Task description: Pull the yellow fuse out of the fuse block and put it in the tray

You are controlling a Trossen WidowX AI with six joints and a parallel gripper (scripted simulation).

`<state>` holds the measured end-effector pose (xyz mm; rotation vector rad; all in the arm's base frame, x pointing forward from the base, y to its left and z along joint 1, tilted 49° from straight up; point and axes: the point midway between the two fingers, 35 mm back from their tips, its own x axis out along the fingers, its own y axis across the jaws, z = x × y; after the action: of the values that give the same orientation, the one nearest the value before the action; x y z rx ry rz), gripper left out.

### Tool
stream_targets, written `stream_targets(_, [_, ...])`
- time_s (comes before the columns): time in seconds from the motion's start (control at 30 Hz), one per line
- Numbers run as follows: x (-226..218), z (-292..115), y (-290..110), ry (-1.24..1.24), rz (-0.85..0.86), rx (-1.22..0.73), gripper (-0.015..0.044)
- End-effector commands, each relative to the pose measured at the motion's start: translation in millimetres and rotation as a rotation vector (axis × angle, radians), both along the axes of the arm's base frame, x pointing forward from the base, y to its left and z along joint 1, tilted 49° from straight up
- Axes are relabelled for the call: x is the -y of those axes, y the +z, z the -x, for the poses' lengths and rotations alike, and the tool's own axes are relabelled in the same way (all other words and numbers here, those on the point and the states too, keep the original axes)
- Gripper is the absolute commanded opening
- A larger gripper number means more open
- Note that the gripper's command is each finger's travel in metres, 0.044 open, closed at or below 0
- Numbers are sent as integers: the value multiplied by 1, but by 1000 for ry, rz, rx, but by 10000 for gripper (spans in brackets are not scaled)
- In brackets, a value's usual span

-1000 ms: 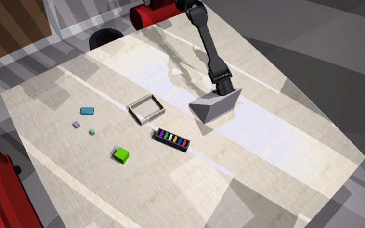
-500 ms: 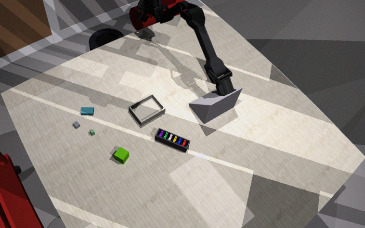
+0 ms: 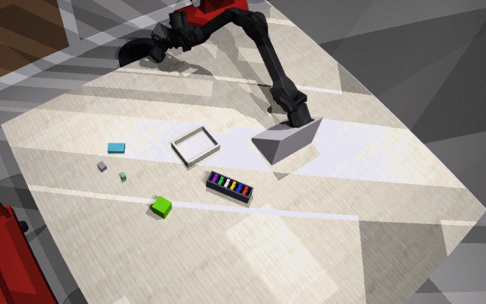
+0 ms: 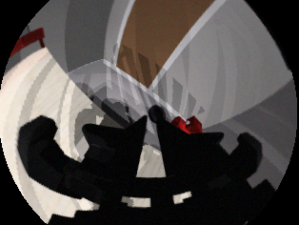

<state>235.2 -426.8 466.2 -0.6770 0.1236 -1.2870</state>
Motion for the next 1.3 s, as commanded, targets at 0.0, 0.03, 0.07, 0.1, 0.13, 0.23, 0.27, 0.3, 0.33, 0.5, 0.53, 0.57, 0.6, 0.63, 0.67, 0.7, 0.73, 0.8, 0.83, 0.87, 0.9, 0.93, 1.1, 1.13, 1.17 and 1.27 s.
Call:
stream_targets(0.0, [-17, -57, -47, 105, -140, -45, 74])
stream_targets(0.03, [-22, -68, -56, 127, -165, -58, 74])
stream_targets(0.07, [-28, -79, -65, 149, -191, -73, 74])
stream_targets(0.1, [-35, -90, -74, 171, -217, -88, 74])
stream_targets(0.13, [-42, -101, -83, 192, -243, -104, 74])
stream_targets(0.23, [-66, -131, -111, 255, -318, -159, 74])
stream_targets(0.27, [-75, -140, -121, 274, -343, -180, 74])
stream_targets(0.3, [-84, -149, -130, 292, -368, -203, 74])
stream_targets(0.33, [-93, -157, -140, 310, -393, -227, 74])
stream_targets(0.5, [-142, -190, -192, 379, -513, -361, 74])
stream_targets(0.53, [-152, -195, -203, 389, -536, -391, 74])
stream_targets(0.57, [-163, -199, -214, 397, -559, -421, 74])
stream_targets(0.6, [-173, -203, -225, 407, -581, -444, 74])
stream_targets(0.63, [-182, -208, -236, 416, -601, -466, 74])
stream_targets(0.67, [-193, -211, -247, 425, -622, -490, 74])
stream_targets(0.7, [-203, -214, -257, 432, -641, -514, 74])
stream_targets(0.73, [-213, -217, -268, 440, -660, -539, 74])
stream_targets(0.8, [-235, -221, -289, 452, -696, -592, 74])
stream_targets(0.83, [-246, -222, -300, 458, -713, -620, 74])
stream_targets(0.87, [-258, -223, -311, 463, -729, -649, 74])
stream_targets(0.9, [-269, -223, -321, 467, -744, -678, 74])
stream_targets(0.93, [-280, -222, -331, 470, -756, -711, 74])
stream_targets(1.1, [-338, -211, -381, 474, -799, -887, 74])
stream_targets(1.13, [-350, -207, -391, 473, -803, -925, 74])
stream_targets(1.17, [-361, -203, -400, 471, -805, -964, 74])
stream_targets(1.27, [-395, -185, -427, 457, -800, -1087, 74])
